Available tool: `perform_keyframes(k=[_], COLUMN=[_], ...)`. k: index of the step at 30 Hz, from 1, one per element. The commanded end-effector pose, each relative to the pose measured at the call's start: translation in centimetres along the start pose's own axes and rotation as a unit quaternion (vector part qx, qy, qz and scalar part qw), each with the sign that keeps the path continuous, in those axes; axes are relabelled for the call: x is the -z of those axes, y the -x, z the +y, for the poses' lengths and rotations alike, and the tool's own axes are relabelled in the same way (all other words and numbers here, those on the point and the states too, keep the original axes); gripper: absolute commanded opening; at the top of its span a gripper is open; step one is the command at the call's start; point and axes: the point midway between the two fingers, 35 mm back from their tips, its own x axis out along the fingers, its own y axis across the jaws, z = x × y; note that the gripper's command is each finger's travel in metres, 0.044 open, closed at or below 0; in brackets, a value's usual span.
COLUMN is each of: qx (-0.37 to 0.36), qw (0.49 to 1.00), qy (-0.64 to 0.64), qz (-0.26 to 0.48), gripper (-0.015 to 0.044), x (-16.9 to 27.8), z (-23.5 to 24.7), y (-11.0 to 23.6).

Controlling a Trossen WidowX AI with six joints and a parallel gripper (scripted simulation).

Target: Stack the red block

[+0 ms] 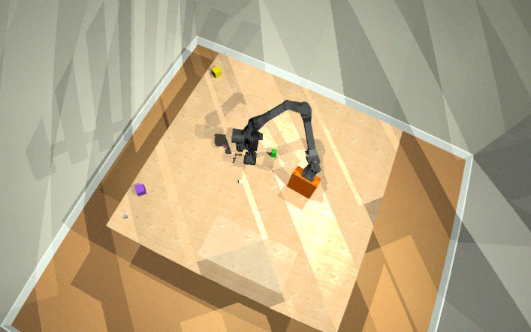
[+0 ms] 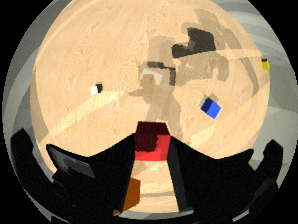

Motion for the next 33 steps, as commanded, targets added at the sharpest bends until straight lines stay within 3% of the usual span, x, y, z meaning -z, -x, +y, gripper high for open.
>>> perform_keyframes(k=[1,33], qx=[-0.001,0.000], qw=[1.000,1.000], qy=[-0.002,0.000], qz=[-0.001,0.001], gripper=[0.0000,0.0000], x=[0.4,12.2], z=[-0.4,-7.2], y=[0.3,0.2])
